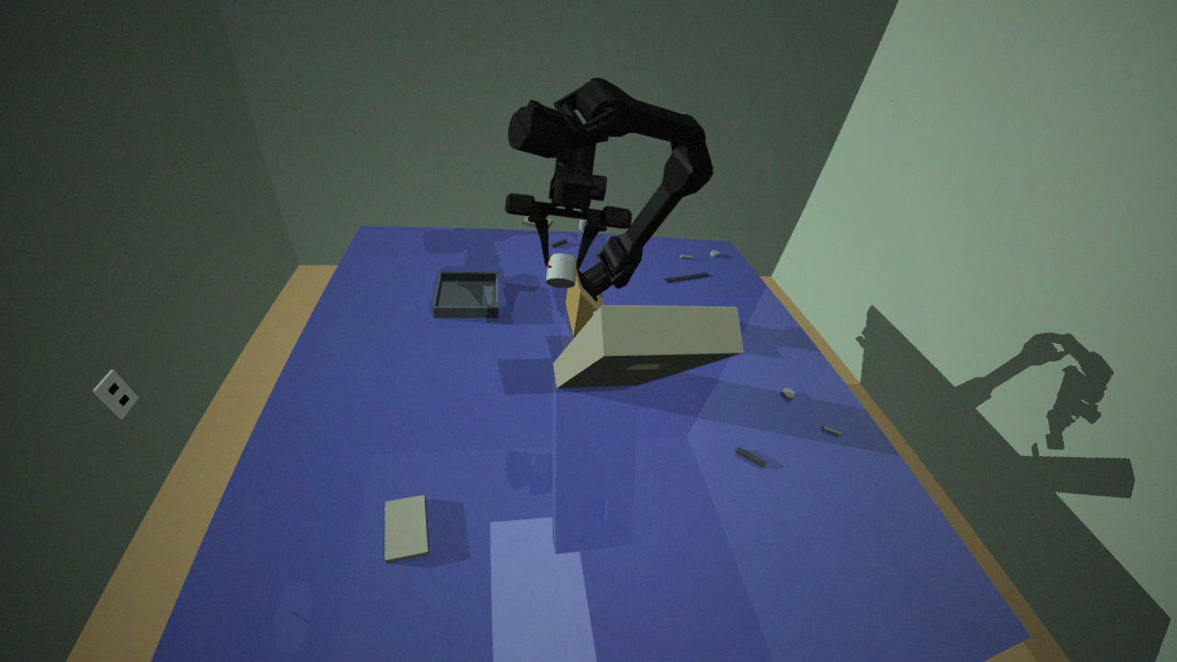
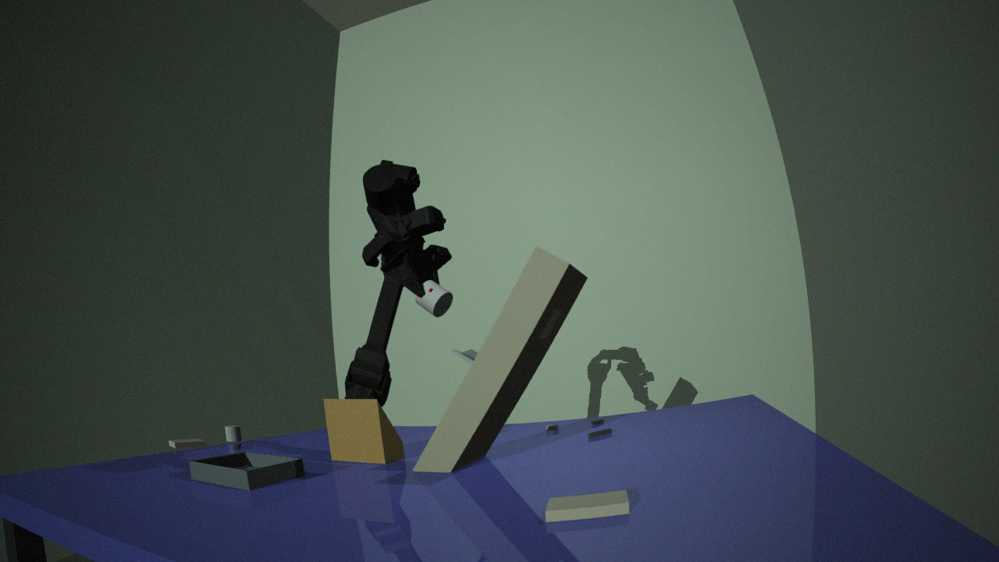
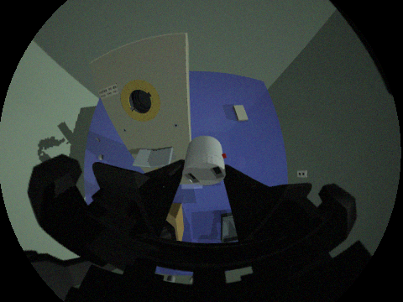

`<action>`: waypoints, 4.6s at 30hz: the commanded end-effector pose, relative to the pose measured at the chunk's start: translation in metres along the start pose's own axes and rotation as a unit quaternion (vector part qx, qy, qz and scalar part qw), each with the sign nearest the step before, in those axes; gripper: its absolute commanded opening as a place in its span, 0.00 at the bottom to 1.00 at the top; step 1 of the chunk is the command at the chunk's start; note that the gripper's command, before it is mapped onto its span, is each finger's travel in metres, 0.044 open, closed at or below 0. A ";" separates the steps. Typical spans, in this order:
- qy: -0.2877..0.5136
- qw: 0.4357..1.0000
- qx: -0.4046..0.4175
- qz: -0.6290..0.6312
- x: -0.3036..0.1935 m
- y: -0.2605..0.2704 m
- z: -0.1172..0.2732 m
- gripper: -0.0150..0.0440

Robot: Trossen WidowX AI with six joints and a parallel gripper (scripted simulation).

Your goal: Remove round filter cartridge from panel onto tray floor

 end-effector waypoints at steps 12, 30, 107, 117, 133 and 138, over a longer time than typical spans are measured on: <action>-0.009 0.954 -0.146 -0.261 -0.039 -0.095 0.005 0.25; -0.048 0.868 -0.242 -0.431 -0.082 -0.157 0.009 0.25; -0.060 0.677 -0.361 -0.639 -0.266 -0.224 -0.045 1.00; -0.060 0.677 -0.361 -0.639 -0.266 -0.224 -0.045 1.00; -0.060 0.677 -0.361 -0.639 -0.266 -0.224 -0.045 1.00; -0.060 0.677 -0.361 -0.639 -0.266 -0.224 -0.045 1.00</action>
Point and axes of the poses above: the point midway between the two fingers, 35 mm back from their tips, its own z axis back along the fingers, its own y axis across the jaws, x = y × z, the point moved 4 cm from there along z, back along the fingers, and after that the axes turned 9 degrees about -z, right-handed, at the moved point
